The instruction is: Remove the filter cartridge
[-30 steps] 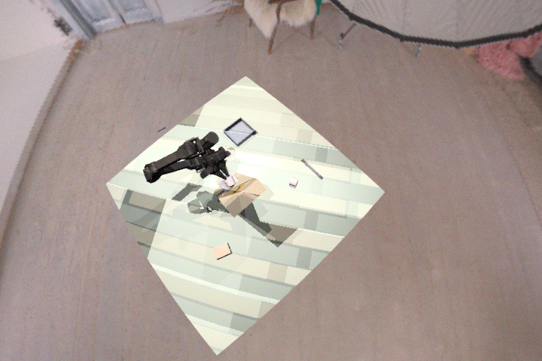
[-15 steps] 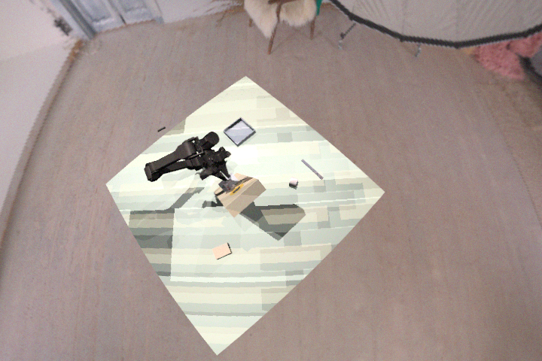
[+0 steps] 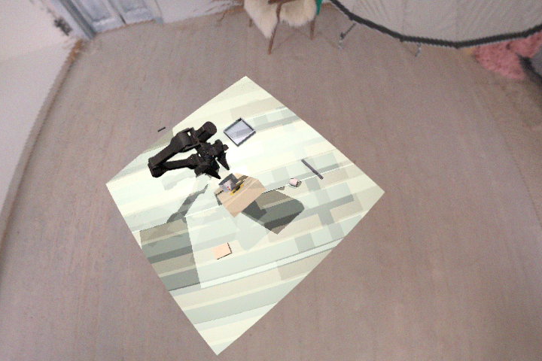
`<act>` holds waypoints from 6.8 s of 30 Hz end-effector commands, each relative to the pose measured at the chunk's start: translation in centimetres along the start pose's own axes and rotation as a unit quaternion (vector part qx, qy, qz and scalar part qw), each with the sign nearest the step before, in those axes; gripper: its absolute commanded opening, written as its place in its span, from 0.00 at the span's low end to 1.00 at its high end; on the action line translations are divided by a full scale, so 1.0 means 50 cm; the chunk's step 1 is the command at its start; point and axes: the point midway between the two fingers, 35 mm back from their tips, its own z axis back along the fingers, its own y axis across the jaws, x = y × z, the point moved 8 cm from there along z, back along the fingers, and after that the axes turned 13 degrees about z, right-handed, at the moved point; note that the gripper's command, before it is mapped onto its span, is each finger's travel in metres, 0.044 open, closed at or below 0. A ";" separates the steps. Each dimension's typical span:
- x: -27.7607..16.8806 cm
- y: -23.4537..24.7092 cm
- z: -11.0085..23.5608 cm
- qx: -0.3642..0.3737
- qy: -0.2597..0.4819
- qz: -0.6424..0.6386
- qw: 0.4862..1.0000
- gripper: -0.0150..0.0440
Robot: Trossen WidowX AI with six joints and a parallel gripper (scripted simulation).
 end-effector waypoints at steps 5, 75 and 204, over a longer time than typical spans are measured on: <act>-0.008 0.012 -0.005 0.040 0.039 -0.077 0.995 0.79; -0.108 0.105 -0.156 0.106 0.193 -0.287 0.932 0.25; -0.168 0.851 0.096 0.531 -0.155 0.373 0.746 0.25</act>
